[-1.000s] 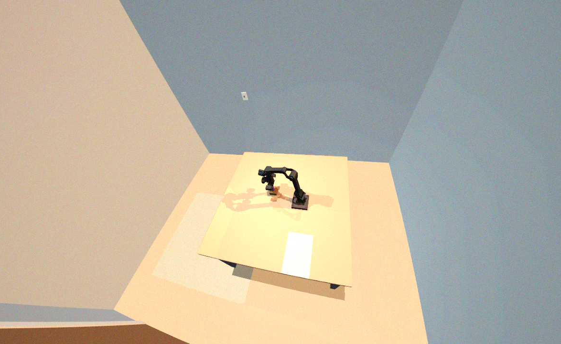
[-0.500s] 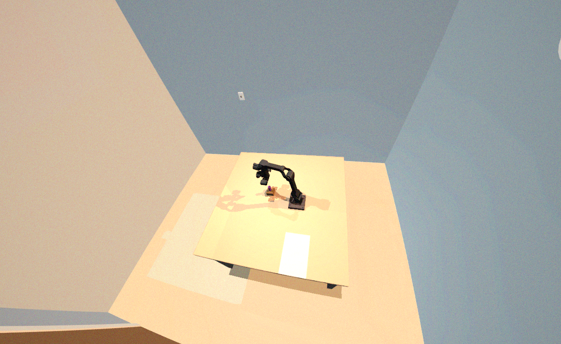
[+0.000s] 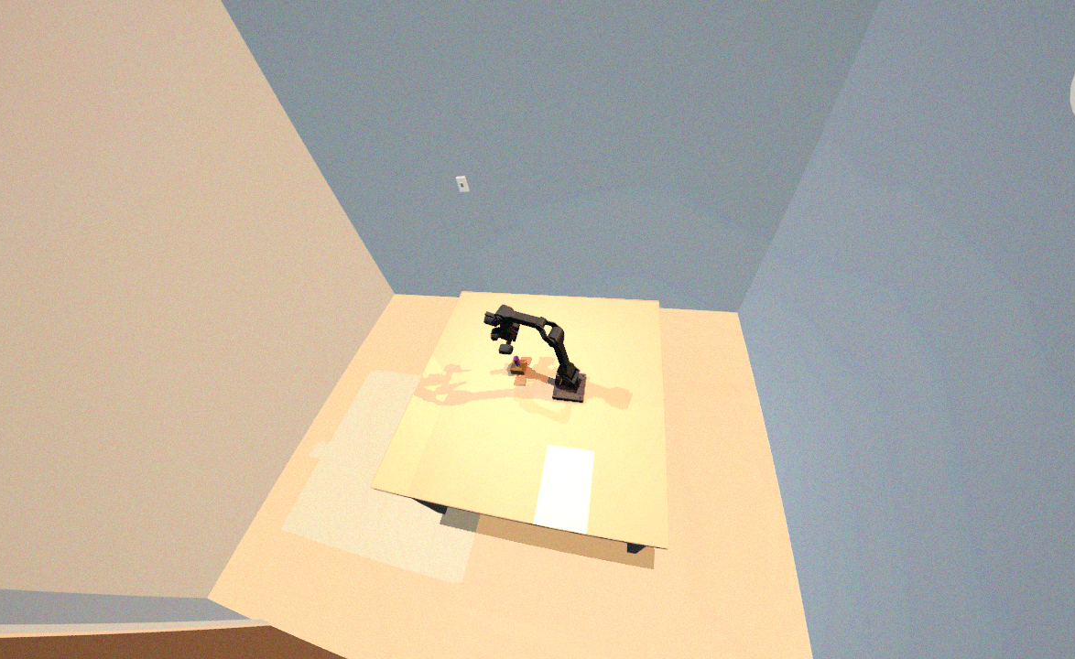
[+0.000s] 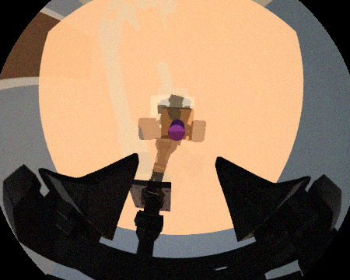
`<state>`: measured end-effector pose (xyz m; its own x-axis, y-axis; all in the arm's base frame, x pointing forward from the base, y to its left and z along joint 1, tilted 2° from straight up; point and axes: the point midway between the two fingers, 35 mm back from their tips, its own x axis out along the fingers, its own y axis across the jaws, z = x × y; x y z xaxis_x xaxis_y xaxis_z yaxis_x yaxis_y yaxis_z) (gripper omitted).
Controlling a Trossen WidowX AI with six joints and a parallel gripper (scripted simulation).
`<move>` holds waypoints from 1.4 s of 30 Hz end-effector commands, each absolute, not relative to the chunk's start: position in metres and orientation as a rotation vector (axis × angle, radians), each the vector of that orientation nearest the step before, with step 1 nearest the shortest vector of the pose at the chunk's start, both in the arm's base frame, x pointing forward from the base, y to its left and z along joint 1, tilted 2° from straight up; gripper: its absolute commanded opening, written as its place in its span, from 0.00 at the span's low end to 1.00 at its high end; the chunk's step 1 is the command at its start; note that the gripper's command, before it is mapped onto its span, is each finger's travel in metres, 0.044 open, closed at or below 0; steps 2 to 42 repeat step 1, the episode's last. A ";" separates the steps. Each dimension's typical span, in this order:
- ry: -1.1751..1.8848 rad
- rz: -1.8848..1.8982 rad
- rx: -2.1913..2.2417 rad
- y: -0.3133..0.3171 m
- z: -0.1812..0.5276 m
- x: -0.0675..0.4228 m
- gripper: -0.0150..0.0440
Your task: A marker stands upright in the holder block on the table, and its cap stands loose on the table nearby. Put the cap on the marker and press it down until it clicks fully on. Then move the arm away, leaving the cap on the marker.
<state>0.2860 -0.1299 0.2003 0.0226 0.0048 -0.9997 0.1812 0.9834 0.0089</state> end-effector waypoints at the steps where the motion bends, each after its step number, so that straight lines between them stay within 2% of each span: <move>1: 1.547 -0.134 0.146 -0.130 0.200 0.286 1.00; 42: 1.547 -0.134 0.146 -0.130 0.200 0.286 1.00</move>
